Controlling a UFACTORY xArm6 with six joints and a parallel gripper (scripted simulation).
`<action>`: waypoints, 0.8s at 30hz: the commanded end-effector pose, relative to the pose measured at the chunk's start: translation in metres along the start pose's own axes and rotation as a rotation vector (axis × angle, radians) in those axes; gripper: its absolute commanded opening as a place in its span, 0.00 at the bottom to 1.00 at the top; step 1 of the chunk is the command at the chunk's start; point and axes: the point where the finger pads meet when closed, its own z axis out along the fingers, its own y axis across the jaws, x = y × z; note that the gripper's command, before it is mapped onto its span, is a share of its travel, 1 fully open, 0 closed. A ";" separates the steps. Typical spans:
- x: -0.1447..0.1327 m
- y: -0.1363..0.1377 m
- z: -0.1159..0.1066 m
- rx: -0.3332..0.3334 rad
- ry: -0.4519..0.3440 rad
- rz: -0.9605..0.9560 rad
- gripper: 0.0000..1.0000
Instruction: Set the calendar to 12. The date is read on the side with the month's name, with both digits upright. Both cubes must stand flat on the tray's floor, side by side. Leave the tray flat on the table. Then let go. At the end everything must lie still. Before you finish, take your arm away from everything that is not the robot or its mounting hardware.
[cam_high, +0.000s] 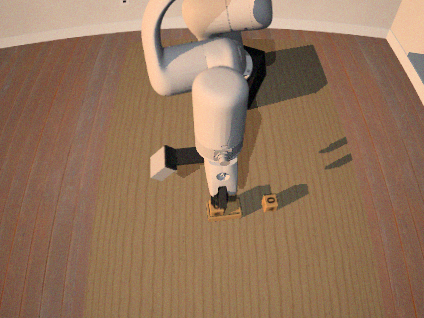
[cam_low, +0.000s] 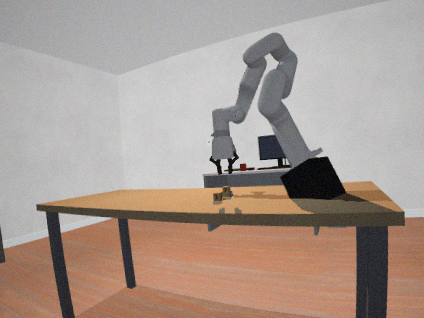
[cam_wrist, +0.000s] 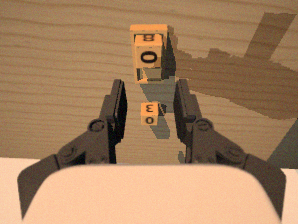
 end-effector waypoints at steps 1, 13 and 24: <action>0.000 -0.001 0.000 0.003 0.000 0.000 0.47; 0.000 -0.001 0.008 0.003 0.000 0.000 0.47; 0.001 -0.001 0.022 0.003 0.000 0.000 0.47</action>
